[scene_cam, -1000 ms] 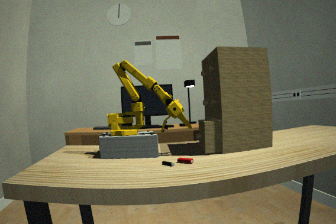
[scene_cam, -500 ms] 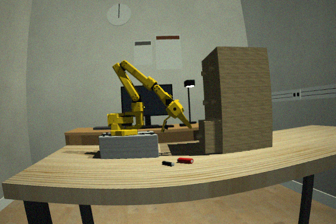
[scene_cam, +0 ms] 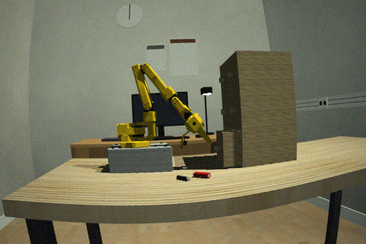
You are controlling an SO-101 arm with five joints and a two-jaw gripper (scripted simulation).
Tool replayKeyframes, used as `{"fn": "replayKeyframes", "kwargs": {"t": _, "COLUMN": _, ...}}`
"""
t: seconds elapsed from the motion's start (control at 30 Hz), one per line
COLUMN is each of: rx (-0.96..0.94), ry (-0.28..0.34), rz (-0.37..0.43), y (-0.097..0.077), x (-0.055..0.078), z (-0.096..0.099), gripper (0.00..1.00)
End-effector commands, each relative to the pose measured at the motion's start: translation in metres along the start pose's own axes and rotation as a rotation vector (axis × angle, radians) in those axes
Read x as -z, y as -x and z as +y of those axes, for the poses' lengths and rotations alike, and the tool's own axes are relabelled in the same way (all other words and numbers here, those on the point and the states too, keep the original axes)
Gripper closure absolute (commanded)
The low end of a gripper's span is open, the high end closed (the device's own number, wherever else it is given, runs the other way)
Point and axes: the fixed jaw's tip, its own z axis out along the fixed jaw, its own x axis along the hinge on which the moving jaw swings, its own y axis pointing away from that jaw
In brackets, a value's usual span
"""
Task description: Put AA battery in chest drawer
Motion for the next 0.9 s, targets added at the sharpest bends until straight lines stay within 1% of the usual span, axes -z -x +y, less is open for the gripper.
{"fn": "replayKeyframes", "kwargs": {"t": 0.0, "rx": 0.007, "ry": -0.006, "rz": 0.015, "y": -0.004, "x": -0.001, "z": -0.002, "gripper": 0.79}}
{"fn": "replayKeyframes", "kwargs": {"t": 0.07, "rx": 0.007, "ry": -0.006, "rz": 0.015, "y": -0.004, "x": -0.001, "z": -0.002, "gripper": 0.79}}
{"fn": "replayKeyframes", "kwargs": {"t": 0.23, "rx": 0.003, "ry": -0.005, "rz": 0.015, "y": -0.002, "x": -0.019, "z": -0.002, "gripper": 0.79}}
{"fn": "replayKeyframes", "kwargs": {"t": 0.63, "rx": 0.003, "ry": -0.005, "rz": 0.015, "y": -0.002, "x": -0.019, "z": -0.002, "gripper": 0.79}}
{"fn": "replayKeyframes", "kwargs": {"t": 0.67, "rx": 0.002, "ry": -0.004, "rz": 0.015, "y": -0.001, "x": -0.022, "z": -0.002, "gripper": 0.79}}
{"fn": "replayKeyframes", "kwargs": {"t": 0.87, "rx": 0.002, "ry": -0.004, "rz": 0.015, "y": -0.001, "x": -0.022, "z": -0.002, "gripper": 0.79}}
